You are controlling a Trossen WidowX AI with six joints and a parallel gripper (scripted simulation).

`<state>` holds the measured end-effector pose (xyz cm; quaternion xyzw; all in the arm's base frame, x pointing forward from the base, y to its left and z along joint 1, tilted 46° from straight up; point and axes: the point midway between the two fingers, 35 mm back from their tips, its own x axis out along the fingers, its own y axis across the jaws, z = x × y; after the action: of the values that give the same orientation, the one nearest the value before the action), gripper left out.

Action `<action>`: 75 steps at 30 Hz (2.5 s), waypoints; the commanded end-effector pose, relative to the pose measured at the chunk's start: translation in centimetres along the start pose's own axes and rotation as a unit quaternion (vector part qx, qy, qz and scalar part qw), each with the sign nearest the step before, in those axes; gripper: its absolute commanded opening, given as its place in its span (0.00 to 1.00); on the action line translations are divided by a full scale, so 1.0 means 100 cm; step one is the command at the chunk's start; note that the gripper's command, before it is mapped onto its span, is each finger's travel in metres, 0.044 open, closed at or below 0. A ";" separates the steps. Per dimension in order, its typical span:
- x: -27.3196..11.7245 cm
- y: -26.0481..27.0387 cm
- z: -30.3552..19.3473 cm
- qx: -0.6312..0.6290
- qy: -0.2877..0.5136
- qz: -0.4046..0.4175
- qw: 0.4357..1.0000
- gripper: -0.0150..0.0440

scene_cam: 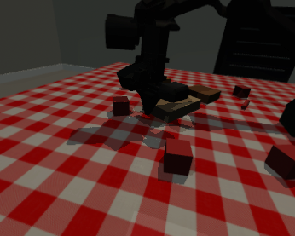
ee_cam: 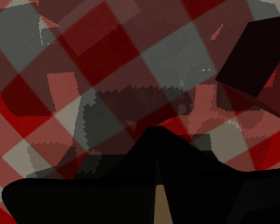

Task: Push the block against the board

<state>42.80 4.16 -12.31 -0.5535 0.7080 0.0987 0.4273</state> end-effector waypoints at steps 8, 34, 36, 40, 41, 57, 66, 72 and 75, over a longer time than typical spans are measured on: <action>0.004 0.001 -0.013 -0.005 0.006 0.001 1.000 0.25; 0.004 0.000 -0.039 -0.006 0.007 0.001 1.000 0.25; 0.004 0.000 -0.041 -0.006 0.007 0.001 1.000 0.25; 0.004 0.001 -0.045 -0.006 0.007 0.001 1.000 0.25; 0.004 0.001 -0.046 -0.006 0.007 0.001 1.000 0.25; 0.004 0.002 -0.062 -0.006 0.008 0.001 1.000 0.25; 0.004 0.002 -0.059 -0.006 0.007 0.001 1.000 0.25; 0.004 0.000 -0.050 -0.006 0.007 0.001 1.000 0.25; 0.004 -0.001 -0.045 -0.006 0.007 0.001 1.000 0.25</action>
<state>40.30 1.20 -8.64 -0.5615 0.7065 0.1012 0.4188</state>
